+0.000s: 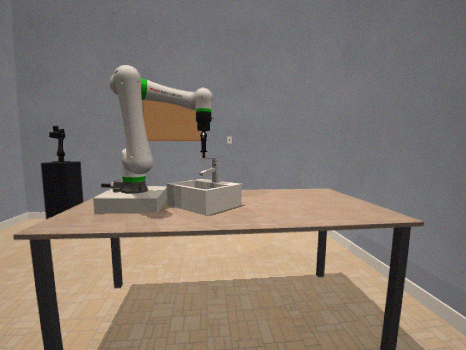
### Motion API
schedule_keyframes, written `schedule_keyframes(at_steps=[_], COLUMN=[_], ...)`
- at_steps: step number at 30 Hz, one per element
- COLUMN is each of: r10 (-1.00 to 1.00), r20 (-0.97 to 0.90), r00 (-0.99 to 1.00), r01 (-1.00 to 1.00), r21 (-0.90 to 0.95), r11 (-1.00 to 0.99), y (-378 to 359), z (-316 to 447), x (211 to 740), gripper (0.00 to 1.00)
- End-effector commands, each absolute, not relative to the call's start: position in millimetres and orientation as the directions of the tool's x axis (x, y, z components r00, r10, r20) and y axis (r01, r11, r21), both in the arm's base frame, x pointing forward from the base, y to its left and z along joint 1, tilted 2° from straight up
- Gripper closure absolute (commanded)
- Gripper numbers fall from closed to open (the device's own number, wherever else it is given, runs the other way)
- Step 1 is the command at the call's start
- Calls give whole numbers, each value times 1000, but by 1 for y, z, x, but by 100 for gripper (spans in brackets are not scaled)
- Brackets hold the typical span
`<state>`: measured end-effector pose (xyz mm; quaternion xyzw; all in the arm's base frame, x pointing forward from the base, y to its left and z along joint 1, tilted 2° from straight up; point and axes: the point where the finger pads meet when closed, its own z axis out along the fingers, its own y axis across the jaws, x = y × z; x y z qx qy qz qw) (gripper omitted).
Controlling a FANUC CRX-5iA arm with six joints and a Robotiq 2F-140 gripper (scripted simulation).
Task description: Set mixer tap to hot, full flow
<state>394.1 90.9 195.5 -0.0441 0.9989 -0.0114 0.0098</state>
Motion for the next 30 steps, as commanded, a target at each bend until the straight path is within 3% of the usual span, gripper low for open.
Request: schedule_keyframes(at_steps=[1,15,16,30], r10=[-88,-88,-88,-88], r20=[-19,-19,-19,-19], r00=[-996,-996,-996,-996], r01=[-88,-88,-88,-88], r21=[-24,-24,-24,-24], r11=[996,996,996,996], y=[91,91,91,91], z=[196,196,196,196], x=[394,394,394,394], gripper=[60,60,100,100])
